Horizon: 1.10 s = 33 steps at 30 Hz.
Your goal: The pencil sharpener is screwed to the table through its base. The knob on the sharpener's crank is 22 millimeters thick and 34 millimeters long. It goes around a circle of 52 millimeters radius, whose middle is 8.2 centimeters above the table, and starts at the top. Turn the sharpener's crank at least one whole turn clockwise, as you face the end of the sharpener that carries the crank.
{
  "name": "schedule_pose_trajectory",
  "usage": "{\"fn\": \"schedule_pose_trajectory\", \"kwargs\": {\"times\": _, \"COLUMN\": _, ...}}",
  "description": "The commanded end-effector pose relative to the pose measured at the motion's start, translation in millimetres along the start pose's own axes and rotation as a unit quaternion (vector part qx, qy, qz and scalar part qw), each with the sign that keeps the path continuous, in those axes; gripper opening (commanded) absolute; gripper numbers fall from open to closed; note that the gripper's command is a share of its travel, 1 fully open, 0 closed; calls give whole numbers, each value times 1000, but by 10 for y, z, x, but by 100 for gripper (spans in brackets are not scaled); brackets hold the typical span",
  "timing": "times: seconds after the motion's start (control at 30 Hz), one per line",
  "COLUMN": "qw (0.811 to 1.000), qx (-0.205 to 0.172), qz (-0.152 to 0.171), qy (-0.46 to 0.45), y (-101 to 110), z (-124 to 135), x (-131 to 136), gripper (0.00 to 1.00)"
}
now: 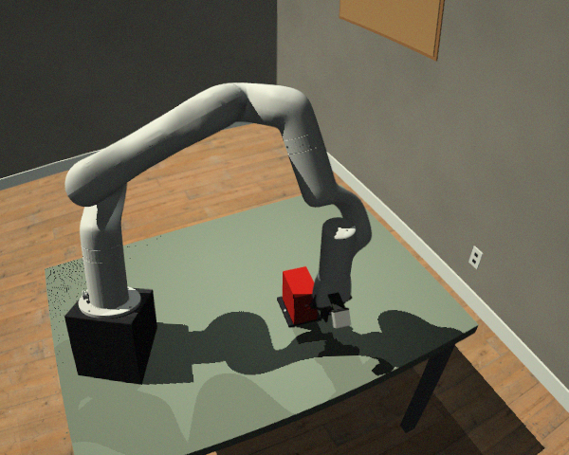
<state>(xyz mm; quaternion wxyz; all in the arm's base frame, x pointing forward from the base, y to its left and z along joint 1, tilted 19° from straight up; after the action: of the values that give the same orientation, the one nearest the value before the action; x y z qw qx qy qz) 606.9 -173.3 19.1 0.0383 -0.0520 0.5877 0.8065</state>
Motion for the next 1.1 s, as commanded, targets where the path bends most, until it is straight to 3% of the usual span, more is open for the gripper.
{"fn": "schedule_pose_trajectory", "kwargs": {"times": 0.0, "qw": 1000, "qx": 0, "qz": -1, "qy": 0, "y": -42, "z": -4, "x": -20, "gripper": 0}}
{"fn": "schedule_pose_trajectory", "kwargs": {"times": 1.07, "qw": 1000, "qx": 0, "qz": -1, "qy": 0, "y": -130, "z": -4, "x": -28, "gripper": 0}}
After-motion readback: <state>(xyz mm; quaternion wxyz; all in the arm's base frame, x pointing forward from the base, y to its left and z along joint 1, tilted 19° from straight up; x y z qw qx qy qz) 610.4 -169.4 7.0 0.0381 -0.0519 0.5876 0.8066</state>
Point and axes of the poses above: the point where the finger pads meet when closed, its own y axis back along the fingers, its own x axis across the jaws, z = x × y, the point moved 6 cm from there along y, back along the fingers, and after that the axes turned 3 degrees about y, right-handed, at the moved point
